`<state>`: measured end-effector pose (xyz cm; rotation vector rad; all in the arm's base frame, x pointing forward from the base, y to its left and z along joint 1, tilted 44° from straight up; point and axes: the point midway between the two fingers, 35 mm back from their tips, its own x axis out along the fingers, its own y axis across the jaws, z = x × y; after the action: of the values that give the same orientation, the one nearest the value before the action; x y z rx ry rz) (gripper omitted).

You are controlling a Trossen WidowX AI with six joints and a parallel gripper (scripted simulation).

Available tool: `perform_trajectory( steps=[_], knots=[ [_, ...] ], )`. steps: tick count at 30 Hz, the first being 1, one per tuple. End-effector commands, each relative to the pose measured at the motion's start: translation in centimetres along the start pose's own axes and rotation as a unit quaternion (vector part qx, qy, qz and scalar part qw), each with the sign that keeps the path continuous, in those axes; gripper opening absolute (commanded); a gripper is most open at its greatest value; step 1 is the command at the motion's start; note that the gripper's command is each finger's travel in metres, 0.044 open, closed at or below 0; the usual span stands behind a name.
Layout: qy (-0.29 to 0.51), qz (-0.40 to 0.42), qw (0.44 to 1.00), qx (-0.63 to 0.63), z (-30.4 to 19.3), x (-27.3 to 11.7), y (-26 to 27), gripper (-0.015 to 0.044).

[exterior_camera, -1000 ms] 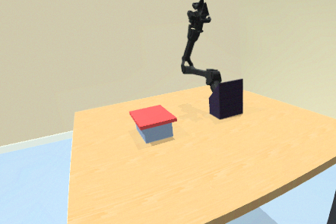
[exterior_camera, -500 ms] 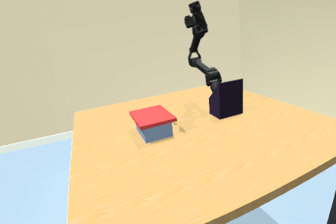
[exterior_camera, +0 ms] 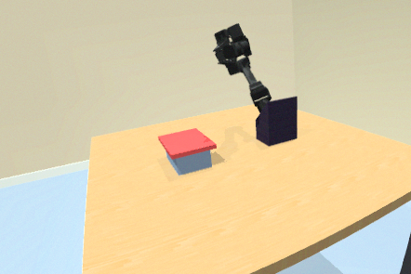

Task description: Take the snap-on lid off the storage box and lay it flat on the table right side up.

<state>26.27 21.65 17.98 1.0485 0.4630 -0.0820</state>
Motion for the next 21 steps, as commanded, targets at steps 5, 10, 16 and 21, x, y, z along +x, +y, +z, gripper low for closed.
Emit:
perform_trajectory(
  steps=[5,10,16,21],
  knots=[
    [-0.132,-0.128,0.983,-0.028,5.0,4.1,-9.9,0.0235],
    [-0.219,-0.217,0.951,-0.03,8.6,4.5,-17.2,0.0235],
    [-0.243,-0.242,0.939,-0.031,9.7,4.2,-19.3,0.0235],
    [-0.242,-0.241,0.94,-0.031,9.6,4.2,-19.2,0.0235]
  ],
)
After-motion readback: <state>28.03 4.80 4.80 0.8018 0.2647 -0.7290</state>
